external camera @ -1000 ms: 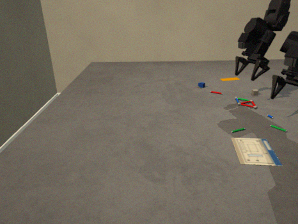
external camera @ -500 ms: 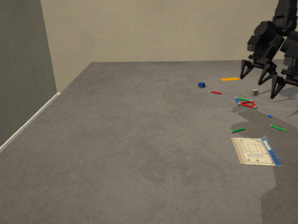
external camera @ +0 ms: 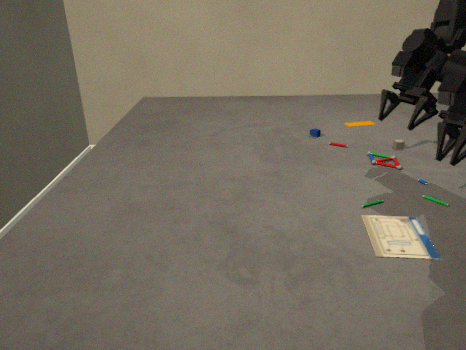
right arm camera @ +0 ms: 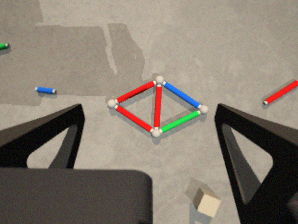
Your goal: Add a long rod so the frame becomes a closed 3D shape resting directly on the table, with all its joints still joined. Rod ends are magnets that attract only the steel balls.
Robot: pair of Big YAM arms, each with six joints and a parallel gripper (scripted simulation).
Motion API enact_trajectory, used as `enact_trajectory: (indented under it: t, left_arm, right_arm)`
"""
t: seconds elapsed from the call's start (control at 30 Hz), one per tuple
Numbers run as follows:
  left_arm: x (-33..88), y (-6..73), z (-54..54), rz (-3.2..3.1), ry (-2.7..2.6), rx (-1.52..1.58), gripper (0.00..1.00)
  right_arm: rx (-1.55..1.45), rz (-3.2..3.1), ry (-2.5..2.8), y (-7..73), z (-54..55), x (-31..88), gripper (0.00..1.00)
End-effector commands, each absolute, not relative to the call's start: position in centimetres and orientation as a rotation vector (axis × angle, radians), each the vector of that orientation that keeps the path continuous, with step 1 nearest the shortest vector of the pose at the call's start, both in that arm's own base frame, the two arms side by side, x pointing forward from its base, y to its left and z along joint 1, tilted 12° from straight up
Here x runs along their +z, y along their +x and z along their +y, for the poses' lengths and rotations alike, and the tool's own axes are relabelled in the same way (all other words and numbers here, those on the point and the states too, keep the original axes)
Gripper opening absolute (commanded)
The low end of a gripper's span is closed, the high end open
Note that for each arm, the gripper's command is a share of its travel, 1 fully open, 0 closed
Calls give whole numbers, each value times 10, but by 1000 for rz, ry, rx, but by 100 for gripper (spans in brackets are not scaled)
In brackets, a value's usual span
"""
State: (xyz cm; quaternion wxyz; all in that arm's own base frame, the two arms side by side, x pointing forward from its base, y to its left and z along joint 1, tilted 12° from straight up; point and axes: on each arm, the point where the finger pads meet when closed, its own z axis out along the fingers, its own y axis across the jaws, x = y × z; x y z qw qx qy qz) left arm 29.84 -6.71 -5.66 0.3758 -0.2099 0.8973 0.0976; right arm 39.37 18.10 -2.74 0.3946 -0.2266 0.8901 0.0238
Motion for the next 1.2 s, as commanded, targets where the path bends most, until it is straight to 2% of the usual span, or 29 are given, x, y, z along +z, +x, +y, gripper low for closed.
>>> enact_trajectory:
  t: [0.0, 0.33, 0.77, 1.17]
  left_arm:
    - [-67, 303, -61, 2407, -319, 366, 32]
    - [-87, 307, -57, 2606, 127, 451, 32]
    - [-109, 310, -53, 2730, 733, 420, 32]
    - [-126, 312, -50, 2700, 1253, 220, 32]
  right_arm:
    - [90, 2190, -652, 373, 205, 2, 100]
    - [158, 2065, -768, 321, 237, 44, 100]
    - [258, 1916, -879, 255, 258, 81, 100]
    - [356, 1781, -962, 199, 263, 101, 100]
